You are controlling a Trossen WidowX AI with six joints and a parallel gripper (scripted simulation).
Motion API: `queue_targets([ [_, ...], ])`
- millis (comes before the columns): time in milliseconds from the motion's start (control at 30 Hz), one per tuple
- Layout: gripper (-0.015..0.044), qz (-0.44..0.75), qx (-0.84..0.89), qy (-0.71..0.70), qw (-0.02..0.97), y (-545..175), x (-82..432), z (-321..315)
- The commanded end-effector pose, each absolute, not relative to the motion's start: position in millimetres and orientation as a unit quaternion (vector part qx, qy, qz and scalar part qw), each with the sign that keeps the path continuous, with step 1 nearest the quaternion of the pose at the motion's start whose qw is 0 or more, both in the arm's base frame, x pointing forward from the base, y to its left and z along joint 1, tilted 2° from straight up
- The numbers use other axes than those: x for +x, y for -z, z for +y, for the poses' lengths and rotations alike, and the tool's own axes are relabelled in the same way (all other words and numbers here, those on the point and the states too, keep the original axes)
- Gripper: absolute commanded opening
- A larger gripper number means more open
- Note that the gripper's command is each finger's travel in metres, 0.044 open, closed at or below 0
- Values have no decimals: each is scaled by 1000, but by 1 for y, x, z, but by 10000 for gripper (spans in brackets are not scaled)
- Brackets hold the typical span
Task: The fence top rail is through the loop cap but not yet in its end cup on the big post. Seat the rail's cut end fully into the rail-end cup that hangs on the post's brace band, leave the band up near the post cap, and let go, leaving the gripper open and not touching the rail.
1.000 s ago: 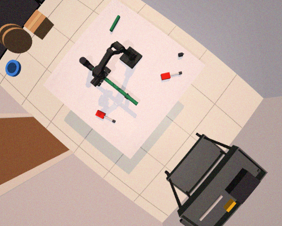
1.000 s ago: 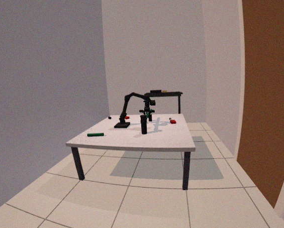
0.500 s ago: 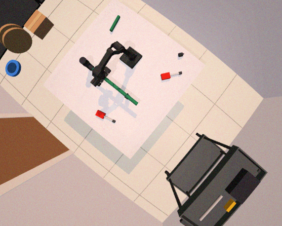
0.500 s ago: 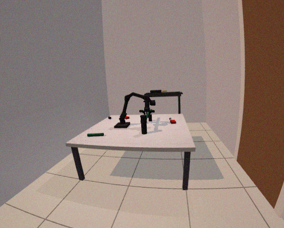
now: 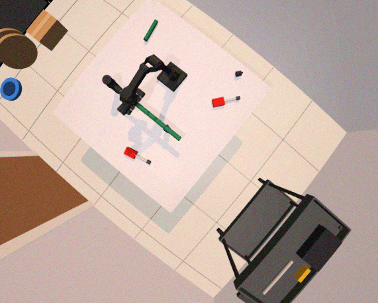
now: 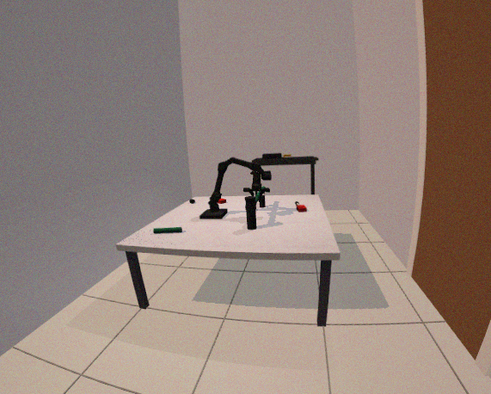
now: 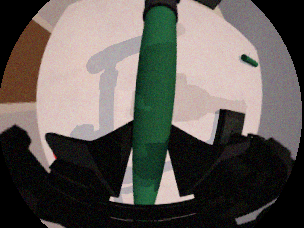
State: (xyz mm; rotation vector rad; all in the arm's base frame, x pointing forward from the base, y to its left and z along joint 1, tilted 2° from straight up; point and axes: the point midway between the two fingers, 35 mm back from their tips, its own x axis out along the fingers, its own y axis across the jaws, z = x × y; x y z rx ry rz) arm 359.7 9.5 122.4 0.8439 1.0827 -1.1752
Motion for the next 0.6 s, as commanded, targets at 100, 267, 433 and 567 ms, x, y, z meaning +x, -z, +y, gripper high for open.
queue_targets([
  [100, 0, 470, 367, 511, 619, -123, 360, 9],
  [267, 0, 471, 367, 511, 619, -122, 360, 8],
  [433, 0, 471, 367, 511, 619, -122, 360, 7],
  [567, 0, 471, 367, 511, 619, -122, 360, 7],
])
